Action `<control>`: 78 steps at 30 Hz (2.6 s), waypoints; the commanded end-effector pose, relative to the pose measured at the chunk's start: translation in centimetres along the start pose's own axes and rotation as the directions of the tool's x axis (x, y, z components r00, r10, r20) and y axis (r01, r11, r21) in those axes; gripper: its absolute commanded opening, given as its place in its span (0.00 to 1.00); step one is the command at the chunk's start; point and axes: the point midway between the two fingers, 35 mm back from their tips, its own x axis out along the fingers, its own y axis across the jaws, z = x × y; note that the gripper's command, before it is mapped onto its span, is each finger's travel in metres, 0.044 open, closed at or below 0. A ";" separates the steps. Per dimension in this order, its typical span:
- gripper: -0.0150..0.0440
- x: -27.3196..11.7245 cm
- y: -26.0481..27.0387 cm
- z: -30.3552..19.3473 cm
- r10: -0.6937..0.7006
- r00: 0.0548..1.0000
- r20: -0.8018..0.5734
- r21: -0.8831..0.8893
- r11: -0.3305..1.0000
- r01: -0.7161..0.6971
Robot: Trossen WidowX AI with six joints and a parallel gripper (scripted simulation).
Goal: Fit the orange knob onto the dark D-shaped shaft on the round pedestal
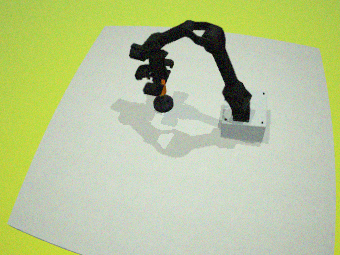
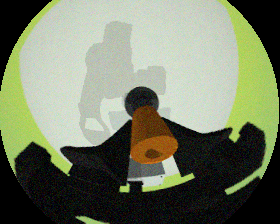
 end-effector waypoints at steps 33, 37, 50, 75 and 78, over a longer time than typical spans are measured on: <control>0.25 2.2 -0.1 -0.1 0.003 1.000 0.000 0.001 1.000 -0.003; 0.25 2.3 -0.1 -0.1 0.003 1.000 0.000 0.001 1.000 -0.003; 0.25 1.7 -0.1 0.0 0.003 1.000 0.000 -0.053 0.999 -0.003; 0.25 2.2 -0.1 -0.1 0.003 1.000 0.000 -0.207 0.978 -0.003; 0.25 2.3 -0.1 -0.1 0.003 1.000 0.000 -0.207 0.978 -0.003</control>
